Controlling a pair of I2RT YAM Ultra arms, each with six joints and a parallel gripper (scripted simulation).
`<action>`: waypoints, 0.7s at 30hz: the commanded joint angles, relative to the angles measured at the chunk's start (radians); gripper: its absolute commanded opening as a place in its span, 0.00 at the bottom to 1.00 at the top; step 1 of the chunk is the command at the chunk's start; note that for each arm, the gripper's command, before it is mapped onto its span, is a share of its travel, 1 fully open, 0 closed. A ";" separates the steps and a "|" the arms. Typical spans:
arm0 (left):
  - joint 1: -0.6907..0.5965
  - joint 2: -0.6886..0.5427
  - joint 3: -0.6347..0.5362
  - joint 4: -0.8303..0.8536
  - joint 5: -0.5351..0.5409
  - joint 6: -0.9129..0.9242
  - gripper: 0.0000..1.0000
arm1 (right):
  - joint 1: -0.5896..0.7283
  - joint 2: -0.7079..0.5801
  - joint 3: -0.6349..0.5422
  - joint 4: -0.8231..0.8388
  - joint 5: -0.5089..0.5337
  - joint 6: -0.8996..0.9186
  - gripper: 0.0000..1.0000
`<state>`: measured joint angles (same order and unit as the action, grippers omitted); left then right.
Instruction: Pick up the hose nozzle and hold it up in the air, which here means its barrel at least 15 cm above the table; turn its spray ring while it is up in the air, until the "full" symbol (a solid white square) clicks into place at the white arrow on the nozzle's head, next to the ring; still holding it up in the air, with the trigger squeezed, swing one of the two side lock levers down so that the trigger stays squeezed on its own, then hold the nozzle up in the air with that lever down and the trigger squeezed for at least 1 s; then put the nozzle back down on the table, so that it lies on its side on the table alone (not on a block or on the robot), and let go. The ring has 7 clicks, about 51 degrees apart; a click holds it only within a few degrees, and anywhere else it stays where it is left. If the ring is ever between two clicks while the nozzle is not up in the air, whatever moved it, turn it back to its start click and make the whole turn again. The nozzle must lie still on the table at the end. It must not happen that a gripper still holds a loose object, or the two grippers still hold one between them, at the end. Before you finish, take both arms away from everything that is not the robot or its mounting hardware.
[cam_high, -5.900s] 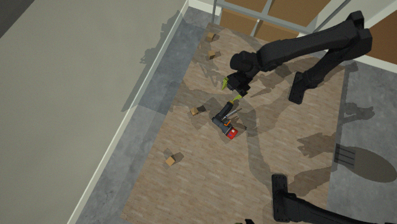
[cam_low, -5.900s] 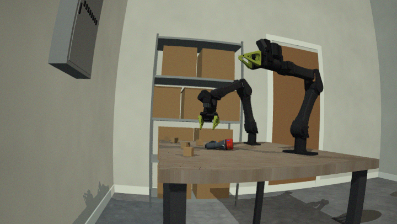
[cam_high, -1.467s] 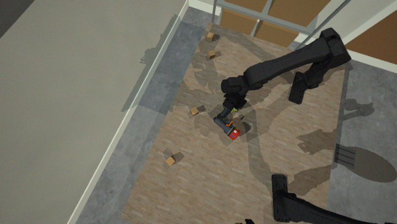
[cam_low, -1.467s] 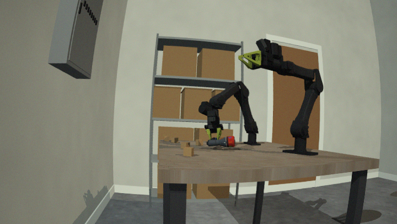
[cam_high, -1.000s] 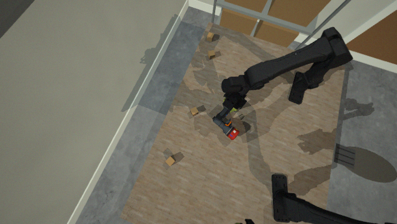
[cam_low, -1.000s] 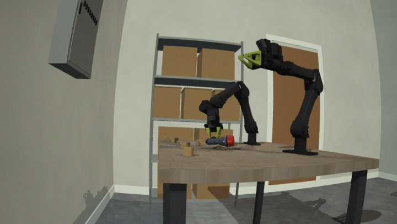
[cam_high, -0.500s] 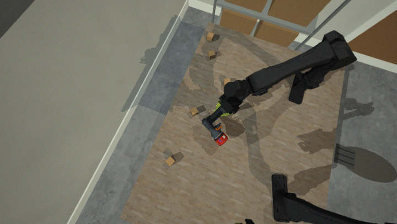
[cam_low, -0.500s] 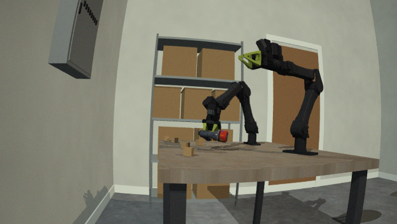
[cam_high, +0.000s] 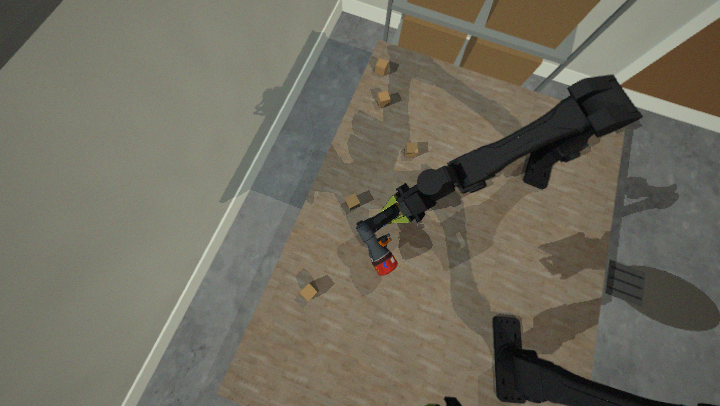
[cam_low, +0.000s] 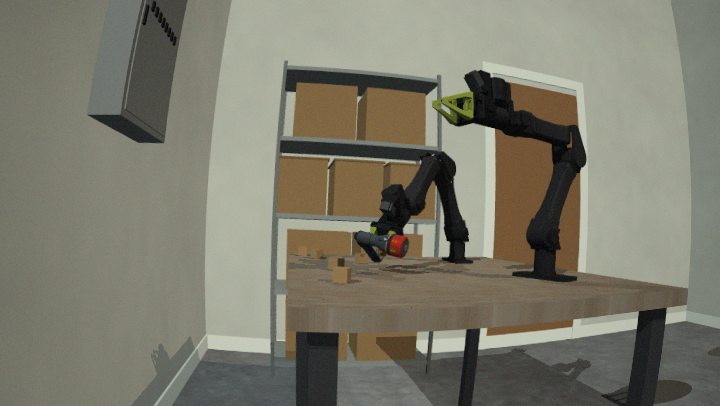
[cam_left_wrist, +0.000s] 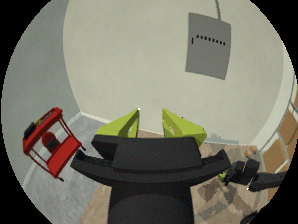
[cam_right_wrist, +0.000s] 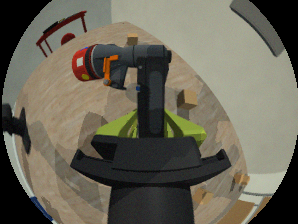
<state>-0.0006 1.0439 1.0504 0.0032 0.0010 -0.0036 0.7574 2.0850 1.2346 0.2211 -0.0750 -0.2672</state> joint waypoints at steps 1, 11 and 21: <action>0.013 0.009 0.003 0.016 0.004 0.001 0.37 | 0.017 -0.012 -0.021 0.262 0.047 0.068 0.35; 0.013 0.009 0.003 0.016 0.004 0.001 0.37 | 0.079 -0.003 -0.152 0.602 0.167 0.198 0.35; 0.013 0.009 0.003 0.016 0.004 0.001 0.37 | 0.120 0.015 -0.241 0.855 0.258 0.286 0.35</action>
<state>-0.0006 1.0439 1.0504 0.0032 0.0010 -0.0036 0.8635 2.1422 0.9871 0.8768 0.1429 -0.0311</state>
